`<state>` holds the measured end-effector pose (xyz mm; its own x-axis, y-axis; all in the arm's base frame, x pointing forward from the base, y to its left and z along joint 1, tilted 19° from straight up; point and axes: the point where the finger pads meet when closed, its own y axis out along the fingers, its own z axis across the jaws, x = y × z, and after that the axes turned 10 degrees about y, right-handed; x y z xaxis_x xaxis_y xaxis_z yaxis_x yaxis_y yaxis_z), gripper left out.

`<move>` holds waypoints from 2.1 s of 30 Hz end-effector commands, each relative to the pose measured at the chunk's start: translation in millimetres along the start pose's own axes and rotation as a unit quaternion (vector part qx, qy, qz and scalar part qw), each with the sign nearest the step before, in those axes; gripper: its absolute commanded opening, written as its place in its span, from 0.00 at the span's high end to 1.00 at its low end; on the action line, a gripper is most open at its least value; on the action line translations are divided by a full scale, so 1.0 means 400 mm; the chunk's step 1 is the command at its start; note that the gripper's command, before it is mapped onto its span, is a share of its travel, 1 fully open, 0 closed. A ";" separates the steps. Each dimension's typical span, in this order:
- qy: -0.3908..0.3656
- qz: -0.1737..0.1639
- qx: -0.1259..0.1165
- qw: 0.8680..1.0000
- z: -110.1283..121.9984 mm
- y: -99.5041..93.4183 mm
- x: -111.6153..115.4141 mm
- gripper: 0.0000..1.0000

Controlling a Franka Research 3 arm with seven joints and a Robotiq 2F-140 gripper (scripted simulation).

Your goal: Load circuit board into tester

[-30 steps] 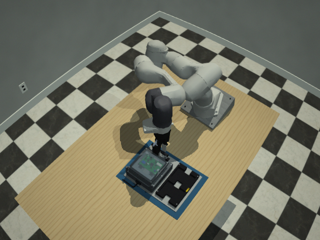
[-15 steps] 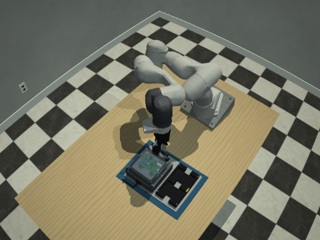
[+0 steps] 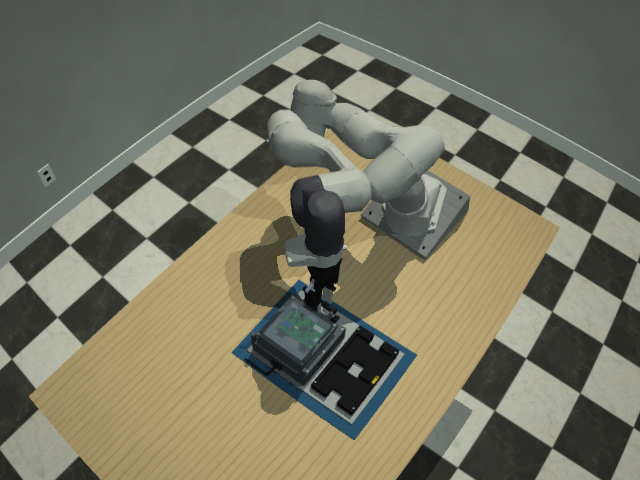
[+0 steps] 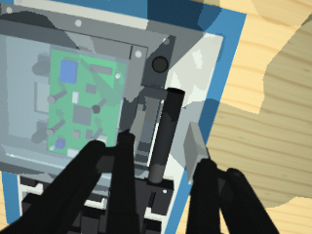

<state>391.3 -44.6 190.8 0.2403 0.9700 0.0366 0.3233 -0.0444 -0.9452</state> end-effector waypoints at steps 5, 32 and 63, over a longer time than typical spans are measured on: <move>0.000 0.000 -0.001 1.000 -0.004 -0.014 -0.002 0.70; 0.000 0.000 -0.001 1.000 -0.004 -0.181 -0.002 0.70; 0.000 0.000 -0.001 1.000 -0.003 -0.256 -0.002 0.00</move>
<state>360.2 -41.4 287.4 0.2372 0.9709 0.0346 0.3278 -0.0465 -0.9436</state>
